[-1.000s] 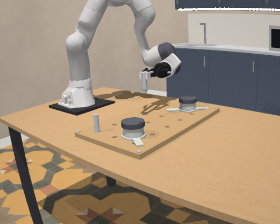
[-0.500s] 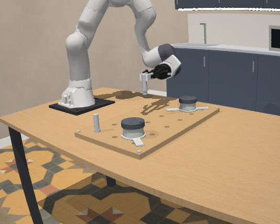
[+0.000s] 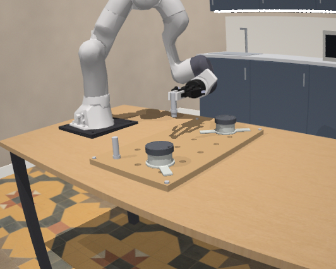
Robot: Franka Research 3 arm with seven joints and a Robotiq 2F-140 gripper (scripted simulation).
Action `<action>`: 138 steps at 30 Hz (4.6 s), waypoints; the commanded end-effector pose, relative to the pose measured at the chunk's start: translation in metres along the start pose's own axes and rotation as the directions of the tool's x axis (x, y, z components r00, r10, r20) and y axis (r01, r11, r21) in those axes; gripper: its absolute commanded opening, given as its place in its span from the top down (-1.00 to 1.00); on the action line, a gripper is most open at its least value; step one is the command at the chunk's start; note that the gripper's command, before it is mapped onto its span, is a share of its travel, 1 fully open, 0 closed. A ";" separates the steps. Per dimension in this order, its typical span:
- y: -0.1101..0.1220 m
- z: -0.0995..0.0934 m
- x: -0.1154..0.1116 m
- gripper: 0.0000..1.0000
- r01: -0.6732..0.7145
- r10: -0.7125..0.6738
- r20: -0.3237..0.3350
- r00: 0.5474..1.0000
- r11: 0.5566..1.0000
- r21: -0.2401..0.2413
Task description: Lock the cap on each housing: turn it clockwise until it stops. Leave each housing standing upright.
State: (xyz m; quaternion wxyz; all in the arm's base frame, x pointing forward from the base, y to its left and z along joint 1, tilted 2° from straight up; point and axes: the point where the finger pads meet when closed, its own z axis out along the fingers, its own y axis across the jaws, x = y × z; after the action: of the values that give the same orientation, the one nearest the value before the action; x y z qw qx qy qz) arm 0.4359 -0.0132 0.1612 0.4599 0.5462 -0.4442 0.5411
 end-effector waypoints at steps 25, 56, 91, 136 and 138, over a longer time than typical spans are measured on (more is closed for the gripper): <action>-0.001 -0.001 -0.031 0.80 -0.013 0.013 -0.001 1.000 1.000 0.000; -0.002 -0.002 -0.064 0.80 -0.013 0.013 -0.001 1.000 1.000 0.000; -0.002 -0.003 -0.083 0.80 -0.013 0.013 -0.001 1.000 1.000 0.000; -0.002 -0.003 -0.085 0.80 -0.013 0.013 -0.001 1.000 1.000 0.000; -0.002 -0.003 -0.085 0.80 -0.013 0.013 -0.001 1.000 1.000 0.000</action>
State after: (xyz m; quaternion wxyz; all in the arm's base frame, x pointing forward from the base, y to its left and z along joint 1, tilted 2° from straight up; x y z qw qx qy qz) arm 0.4357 -0.0100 0.0756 0.4566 0.5457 -0.4452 0.5436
